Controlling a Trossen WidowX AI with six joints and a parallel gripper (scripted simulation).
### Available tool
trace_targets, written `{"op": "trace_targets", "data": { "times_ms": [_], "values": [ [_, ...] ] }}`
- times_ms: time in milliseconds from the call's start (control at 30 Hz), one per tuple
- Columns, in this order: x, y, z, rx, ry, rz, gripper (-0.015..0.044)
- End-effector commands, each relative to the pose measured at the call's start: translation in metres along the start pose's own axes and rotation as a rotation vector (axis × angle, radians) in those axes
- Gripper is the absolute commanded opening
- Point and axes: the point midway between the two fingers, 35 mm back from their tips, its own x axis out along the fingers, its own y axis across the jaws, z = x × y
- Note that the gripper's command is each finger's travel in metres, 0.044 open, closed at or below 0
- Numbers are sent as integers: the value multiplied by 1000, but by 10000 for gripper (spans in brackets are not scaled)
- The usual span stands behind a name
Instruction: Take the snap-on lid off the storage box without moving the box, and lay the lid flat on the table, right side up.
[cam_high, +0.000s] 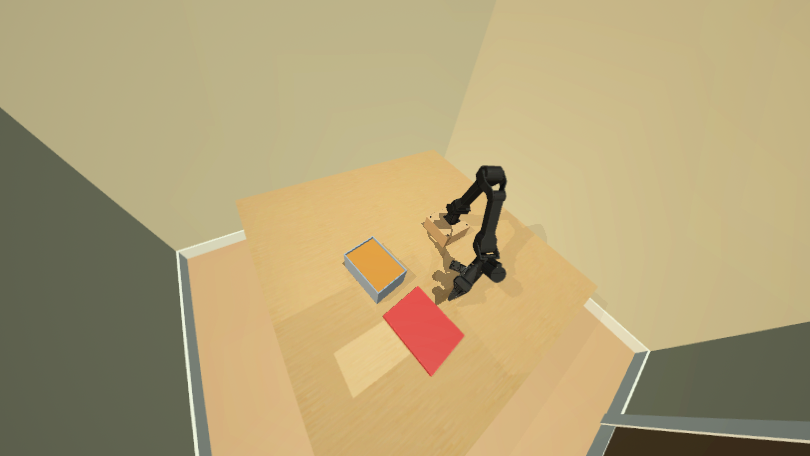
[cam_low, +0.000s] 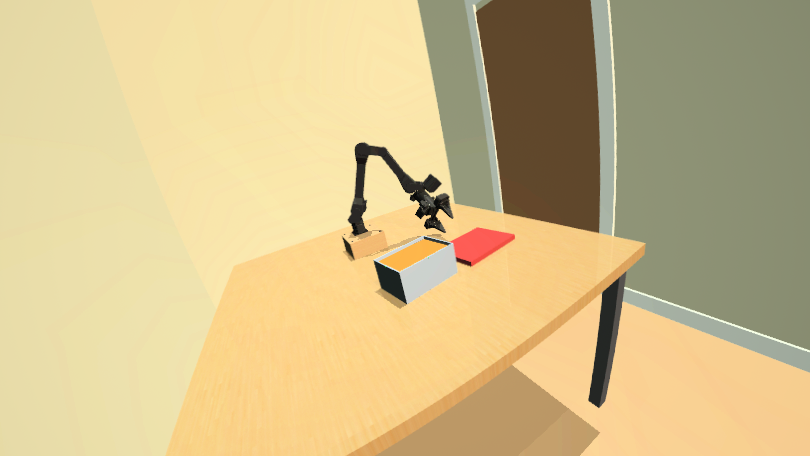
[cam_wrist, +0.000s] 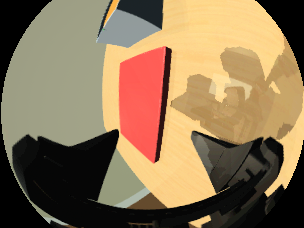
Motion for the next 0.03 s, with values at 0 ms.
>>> {"op": "trace_targets", "data": {
  "times_ms": [0],
  "values": [
    [-6,-6,1,0,-4,-2,440]
  ]
}}
